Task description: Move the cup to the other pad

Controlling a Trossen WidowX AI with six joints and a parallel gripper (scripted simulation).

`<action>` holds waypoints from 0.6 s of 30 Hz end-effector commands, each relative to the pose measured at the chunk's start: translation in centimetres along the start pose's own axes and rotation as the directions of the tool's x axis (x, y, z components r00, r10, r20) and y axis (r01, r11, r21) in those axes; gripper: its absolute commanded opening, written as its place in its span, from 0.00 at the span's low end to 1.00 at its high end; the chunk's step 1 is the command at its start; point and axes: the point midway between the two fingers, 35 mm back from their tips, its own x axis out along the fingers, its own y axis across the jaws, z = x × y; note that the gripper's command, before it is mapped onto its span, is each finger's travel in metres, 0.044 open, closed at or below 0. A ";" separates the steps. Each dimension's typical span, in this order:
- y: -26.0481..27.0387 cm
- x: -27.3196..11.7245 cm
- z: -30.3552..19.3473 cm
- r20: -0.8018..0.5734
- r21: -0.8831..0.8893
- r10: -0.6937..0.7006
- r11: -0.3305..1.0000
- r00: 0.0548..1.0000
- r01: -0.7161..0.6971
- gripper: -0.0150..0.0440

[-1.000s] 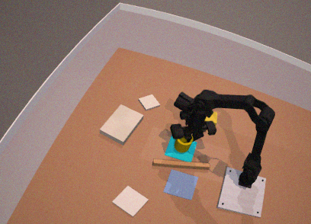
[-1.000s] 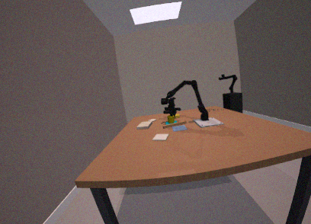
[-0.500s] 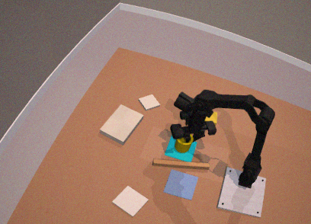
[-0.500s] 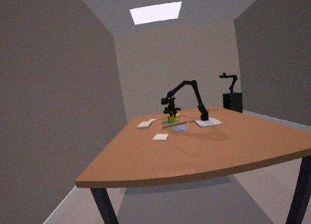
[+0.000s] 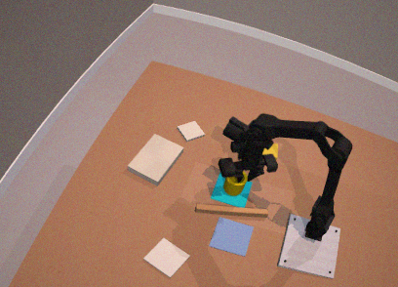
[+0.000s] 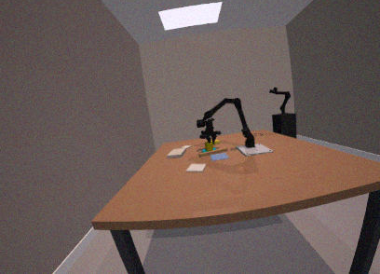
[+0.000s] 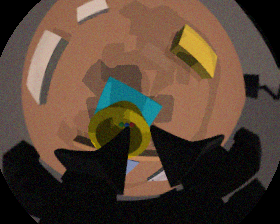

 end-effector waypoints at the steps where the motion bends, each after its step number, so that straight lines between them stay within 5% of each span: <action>1: 0.1 -0.7 0.1 0.005 -0.001 0.003 1.000 1.000 -0.003 0.50; 18: 0.1 -2.8 0.1 0.003 -0.002 0.000 1.000 1.000 0.000 0.50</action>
